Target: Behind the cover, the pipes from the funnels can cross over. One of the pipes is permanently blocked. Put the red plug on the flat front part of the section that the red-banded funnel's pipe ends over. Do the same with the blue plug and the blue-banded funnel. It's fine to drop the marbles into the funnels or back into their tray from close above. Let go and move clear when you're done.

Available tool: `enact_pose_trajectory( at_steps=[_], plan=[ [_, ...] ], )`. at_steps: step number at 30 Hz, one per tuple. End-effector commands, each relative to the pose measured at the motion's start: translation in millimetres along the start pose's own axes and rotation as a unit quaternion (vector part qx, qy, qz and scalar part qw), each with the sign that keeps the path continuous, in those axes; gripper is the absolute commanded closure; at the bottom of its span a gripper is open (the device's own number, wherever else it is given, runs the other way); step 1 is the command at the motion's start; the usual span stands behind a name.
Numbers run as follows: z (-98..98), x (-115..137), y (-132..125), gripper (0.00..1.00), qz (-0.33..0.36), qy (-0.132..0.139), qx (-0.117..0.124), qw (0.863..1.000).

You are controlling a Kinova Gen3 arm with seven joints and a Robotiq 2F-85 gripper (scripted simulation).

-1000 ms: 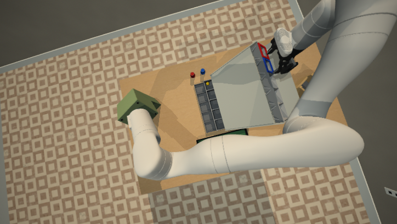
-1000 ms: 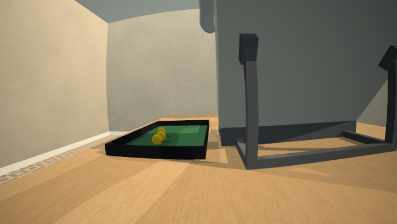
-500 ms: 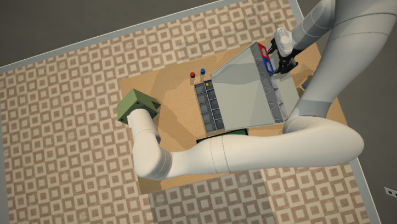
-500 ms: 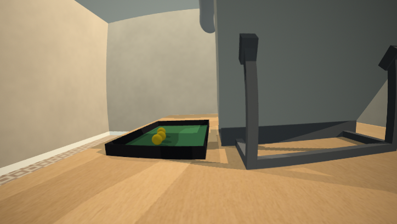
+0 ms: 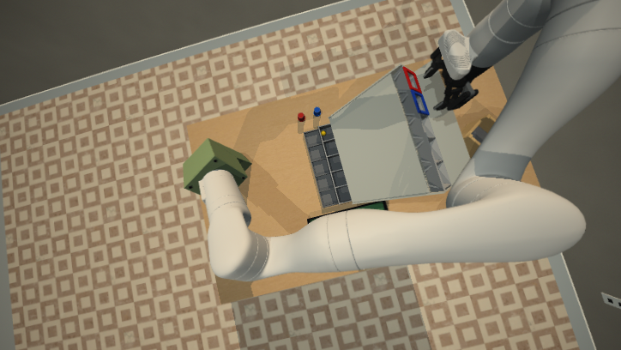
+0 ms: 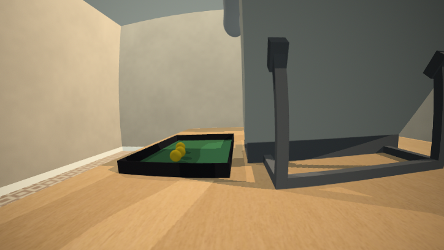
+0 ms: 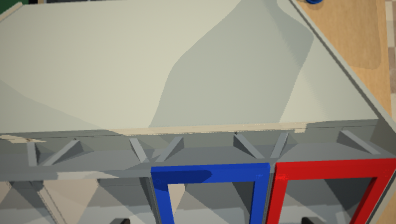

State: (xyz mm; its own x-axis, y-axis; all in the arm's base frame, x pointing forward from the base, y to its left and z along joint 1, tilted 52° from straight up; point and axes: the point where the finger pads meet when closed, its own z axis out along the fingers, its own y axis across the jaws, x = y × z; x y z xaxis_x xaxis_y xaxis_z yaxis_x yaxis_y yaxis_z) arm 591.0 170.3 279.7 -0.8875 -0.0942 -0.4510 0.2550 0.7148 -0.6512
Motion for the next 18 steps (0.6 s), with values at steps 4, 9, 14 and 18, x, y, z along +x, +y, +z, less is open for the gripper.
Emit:
enact_pose_trajectory(
  at_steps=[4,9,14,18],
  plan=[
    [-1.9,-0.5,0.1,0.00,0.000,-0.001,0.000,1.000],
    [-1.9,-0.5,0.1,0.00,0.000,-0.001,0.000,1.000],
    [-3.3,73.8,-2.1,0.00,0.001,-0.001,0.000,1.000],
    [-3.5,101.9,-3.0,0.00,0.001,-0.001,0.000,1.000]
  ],
)
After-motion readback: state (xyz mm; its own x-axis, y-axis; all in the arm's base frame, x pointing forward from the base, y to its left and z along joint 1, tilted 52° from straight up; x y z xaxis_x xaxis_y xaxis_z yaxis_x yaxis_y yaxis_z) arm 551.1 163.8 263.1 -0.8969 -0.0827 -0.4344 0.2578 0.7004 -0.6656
